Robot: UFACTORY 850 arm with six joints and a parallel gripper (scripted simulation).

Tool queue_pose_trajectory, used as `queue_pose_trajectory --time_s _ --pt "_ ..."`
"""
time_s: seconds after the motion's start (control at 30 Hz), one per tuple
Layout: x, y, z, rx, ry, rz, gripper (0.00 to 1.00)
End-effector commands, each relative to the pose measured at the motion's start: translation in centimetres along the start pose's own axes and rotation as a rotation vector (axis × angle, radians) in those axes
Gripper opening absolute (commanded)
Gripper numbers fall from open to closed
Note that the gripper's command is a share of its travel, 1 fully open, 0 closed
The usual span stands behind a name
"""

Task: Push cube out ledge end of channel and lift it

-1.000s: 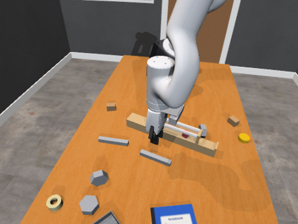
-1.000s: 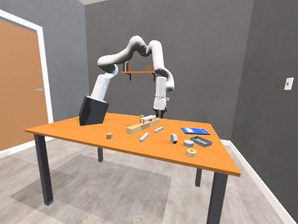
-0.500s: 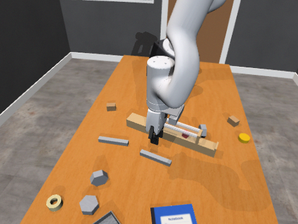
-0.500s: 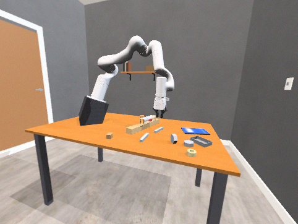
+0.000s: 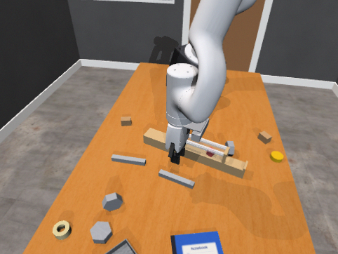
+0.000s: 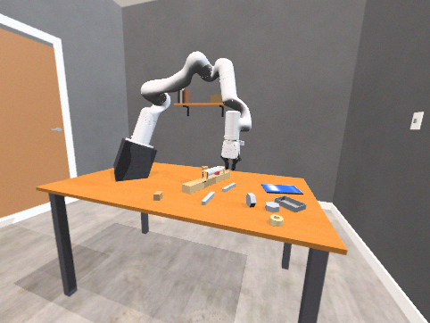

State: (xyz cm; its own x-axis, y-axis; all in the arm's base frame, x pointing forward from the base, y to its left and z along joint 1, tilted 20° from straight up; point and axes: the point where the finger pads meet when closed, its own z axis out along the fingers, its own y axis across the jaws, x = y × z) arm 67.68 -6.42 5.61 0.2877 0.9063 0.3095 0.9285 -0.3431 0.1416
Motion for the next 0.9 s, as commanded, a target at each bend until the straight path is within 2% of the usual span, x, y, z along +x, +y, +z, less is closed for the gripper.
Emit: queue_pose_trajectory --time_s 0.0,0.17,0.43,0.53,0.87 --pt "0.0 0.1 0.3 -0.002 0.000 0.000 0.39" --pt "0.0 0.1 1.5 -0.002 0.000 0.000 0.39" --pt "0.1 0.2 6.9 -0.002 0.000 0.000 0.39" --pt "0.1 0.3 8.3 -0.002 0.000 0.000 0.39" --pt "0.1 0.3 9.0 -0.002 0.000 0.000 0.39"
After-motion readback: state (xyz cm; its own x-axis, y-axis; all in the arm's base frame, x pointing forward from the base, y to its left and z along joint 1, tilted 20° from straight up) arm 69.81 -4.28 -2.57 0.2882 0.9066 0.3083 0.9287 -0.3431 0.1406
